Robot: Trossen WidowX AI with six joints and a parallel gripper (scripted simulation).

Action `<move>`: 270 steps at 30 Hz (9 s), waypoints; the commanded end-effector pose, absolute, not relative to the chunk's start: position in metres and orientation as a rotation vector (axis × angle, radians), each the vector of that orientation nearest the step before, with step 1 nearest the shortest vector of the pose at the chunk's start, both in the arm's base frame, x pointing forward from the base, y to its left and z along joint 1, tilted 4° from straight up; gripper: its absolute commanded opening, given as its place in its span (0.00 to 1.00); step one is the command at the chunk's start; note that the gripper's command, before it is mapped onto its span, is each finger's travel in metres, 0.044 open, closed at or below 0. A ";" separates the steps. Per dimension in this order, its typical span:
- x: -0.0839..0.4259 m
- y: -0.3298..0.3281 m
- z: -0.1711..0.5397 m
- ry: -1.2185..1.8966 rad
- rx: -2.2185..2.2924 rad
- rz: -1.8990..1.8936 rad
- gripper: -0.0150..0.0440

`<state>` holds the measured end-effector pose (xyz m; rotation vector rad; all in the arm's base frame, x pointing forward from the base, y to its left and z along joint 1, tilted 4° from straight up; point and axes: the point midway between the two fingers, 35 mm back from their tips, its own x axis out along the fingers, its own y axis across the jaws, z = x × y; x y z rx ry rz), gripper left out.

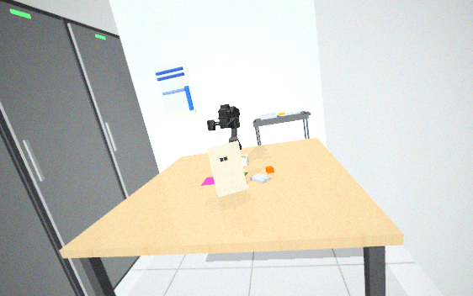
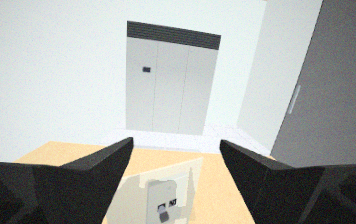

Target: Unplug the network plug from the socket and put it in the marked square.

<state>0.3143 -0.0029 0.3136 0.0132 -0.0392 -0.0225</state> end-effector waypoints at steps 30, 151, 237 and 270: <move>0.344 -0.017 0.189 -0.095 -0.995 0.046 0.52; 0.347 -0.004 0.146 -0.156 -1.506 0.058 0.25; 0.309 -0.030 0.164 -0.151 -1.511 0.059 0.25; 0.288 -0.032 0.201 -0.153 -1.510 0.062 0.25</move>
